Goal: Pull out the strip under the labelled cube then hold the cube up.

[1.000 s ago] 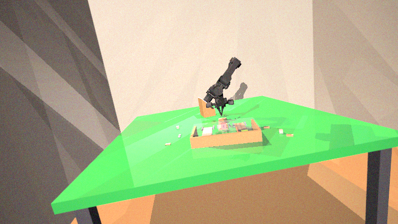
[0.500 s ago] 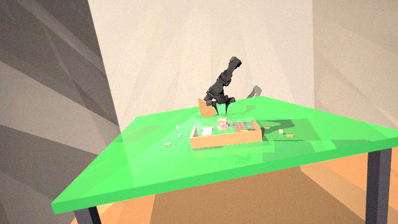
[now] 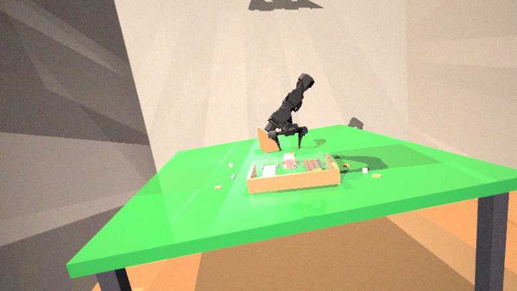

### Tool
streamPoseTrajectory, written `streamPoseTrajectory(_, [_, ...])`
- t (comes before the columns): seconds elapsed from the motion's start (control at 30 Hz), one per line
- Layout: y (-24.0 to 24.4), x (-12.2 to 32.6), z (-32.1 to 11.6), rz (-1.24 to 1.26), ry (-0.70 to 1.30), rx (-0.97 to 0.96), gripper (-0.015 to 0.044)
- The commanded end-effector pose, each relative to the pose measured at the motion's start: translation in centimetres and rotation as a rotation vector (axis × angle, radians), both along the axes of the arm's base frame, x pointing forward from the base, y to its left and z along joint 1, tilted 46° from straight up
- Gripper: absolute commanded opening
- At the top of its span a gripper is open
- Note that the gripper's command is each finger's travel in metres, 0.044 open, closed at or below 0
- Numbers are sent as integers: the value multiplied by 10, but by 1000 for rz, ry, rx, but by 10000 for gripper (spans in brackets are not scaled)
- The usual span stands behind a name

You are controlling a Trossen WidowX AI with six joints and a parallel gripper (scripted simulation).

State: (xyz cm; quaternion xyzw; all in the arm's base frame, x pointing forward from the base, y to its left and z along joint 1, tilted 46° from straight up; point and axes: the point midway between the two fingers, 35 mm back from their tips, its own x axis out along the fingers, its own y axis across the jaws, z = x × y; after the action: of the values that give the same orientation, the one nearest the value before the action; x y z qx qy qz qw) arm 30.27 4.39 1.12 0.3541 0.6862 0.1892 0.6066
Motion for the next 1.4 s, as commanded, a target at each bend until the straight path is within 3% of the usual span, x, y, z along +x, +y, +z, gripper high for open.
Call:
streamPoseTrajectory(0.0, [-4, 14, -2, 3, 1, -3, 440])
streamPoseTrajectory(0.93, [-32, 112, -17, 3, -6, -5, 440])
streamPoseTrajectory(1.17, [-26, 112, -23, 3, -6, -5, 256])
streamPoseTrajectory(1.37, [-19, 112, -30, 3, -6, -5, 250])
